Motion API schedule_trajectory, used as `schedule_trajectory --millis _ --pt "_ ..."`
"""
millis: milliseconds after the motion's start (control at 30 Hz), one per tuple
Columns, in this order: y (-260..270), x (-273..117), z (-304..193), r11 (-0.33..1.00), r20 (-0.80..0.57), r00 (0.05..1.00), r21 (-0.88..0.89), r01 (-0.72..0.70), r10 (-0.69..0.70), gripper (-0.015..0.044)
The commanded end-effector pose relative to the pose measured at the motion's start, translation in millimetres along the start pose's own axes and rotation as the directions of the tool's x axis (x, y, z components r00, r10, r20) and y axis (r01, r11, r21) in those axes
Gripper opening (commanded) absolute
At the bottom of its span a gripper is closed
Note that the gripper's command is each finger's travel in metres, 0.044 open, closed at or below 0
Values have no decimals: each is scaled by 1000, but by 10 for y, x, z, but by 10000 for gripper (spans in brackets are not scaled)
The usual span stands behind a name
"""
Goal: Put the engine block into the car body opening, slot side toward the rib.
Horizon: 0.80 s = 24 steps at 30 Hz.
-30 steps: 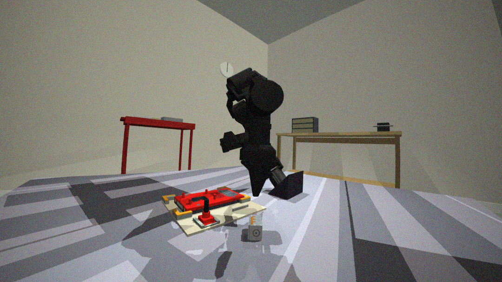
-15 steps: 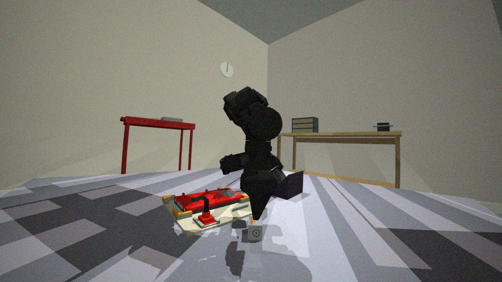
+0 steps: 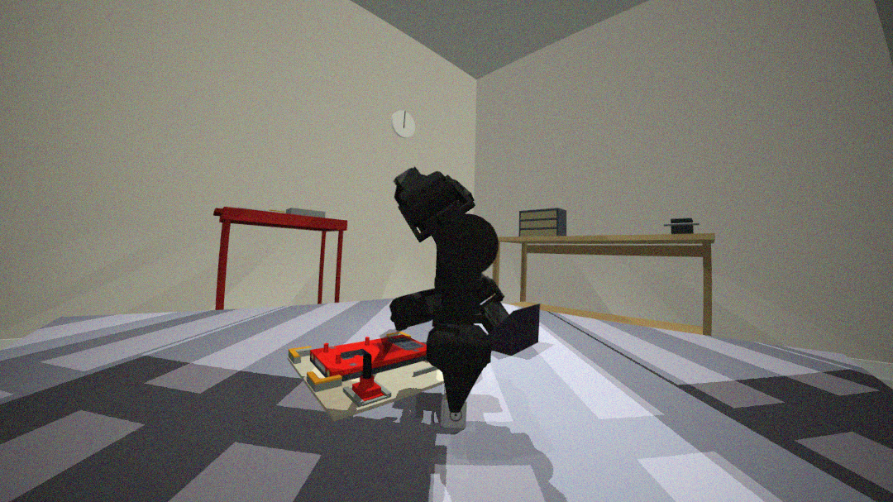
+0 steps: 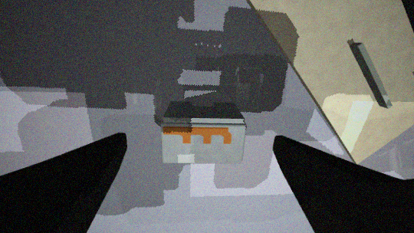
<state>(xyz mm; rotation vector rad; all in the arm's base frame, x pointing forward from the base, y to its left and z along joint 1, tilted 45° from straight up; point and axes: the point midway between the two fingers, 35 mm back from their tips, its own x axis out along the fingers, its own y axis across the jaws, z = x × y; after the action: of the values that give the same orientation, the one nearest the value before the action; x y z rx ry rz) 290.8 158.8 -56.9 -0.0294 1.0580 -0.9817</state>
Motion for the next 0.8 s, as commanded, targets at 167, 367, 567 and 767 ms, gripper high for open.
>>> schedule_trajectory --millis 167,367,567,767 --pt "-9 151 0 1000 3 1000 -7 3 -3 440" --pt "-12 223 0 1000 4 1000 -6 3 -3 440" --pt "-12 223 0 1000 4 1000 -6 3 -3 282" --pt "-12 223 0 1000 4 1000 -6 3 -3 203"
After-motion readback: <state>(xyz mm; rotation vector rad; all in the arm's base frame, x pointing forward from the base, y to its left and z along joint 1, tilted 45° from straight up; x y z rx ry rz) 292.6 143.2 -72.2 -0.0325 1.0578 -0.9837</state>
